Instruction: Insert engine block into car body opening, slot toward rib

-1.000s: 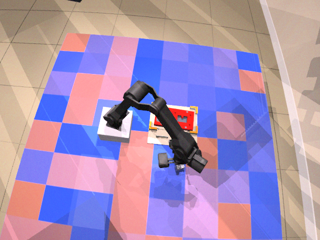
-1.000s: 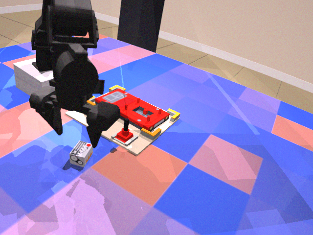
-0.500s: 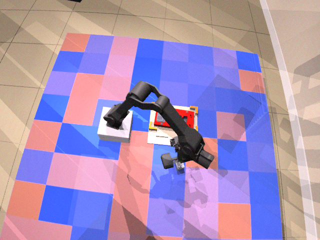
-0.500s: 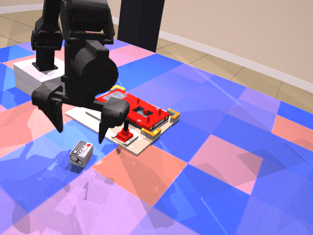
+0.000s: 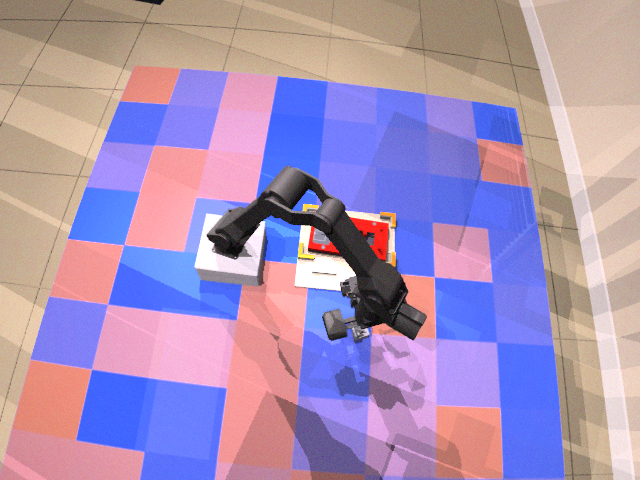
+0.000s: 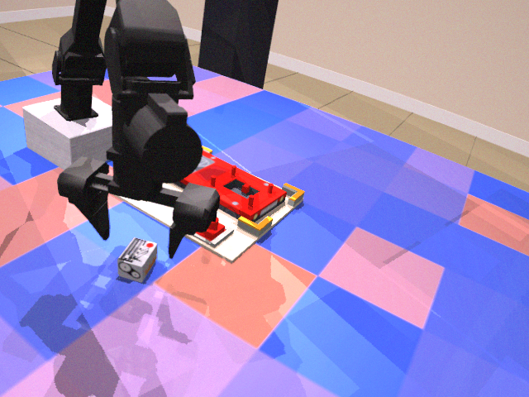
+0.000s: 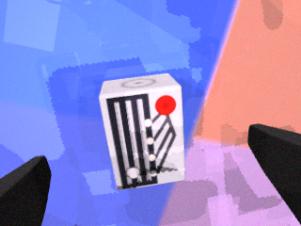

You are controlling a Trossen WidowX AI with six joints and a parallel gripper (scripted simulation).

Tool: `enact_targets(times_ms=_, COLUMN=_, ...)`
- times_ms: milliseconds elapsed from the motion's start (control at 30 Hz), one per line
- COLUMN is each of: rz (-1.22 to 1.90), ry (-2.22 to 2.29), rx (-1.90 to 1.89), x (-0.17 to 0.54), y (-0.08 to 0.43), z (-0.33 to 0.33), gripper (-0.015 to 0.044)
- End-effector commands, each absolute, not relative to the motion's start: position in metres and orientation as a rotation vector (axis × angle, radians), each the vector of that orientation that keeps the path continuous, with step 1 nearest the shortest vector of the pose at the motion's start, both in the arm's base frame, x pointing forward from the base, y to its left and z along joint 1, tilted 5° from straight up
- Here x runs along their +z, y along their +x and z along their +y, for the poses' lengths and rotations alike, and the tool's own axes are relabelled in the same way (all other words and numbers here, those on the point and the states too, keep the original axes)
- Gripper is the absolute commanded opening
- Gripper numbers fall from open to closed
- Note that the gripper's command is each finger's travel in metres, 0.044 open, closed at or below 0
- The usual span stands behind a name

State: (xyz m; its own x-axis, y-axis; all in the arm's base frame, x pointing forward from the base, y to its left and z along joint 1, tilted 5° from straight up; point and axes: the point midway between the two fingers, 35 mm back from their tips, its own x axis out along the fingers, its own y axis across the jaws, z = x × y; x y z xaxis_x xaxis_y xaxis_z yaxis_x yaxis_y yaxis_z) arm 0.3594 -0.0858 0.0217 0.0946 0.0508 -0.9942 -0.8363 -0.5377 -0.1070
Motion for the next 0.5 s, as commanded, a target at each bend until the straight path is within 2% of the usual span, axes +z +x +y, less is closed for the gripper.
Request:
enact_targets(times_ms=0, rz=0.796, ry=-1.641, rx=1.537, x=0.015, y=0.359, z=-0.086, gripper=0.0440)
enact_targets(times_ms=267, rz=0.796, ry=-1.641, rx=1.537, x=0.004, y=0.360, z=-0.086, gripper=0.0440)
enact_targets(times_ms=467, rz=0.796, ry=-1.641, rx=1.537, x=0.004, y=0.360, z=-0.086, gripper=0.0282)
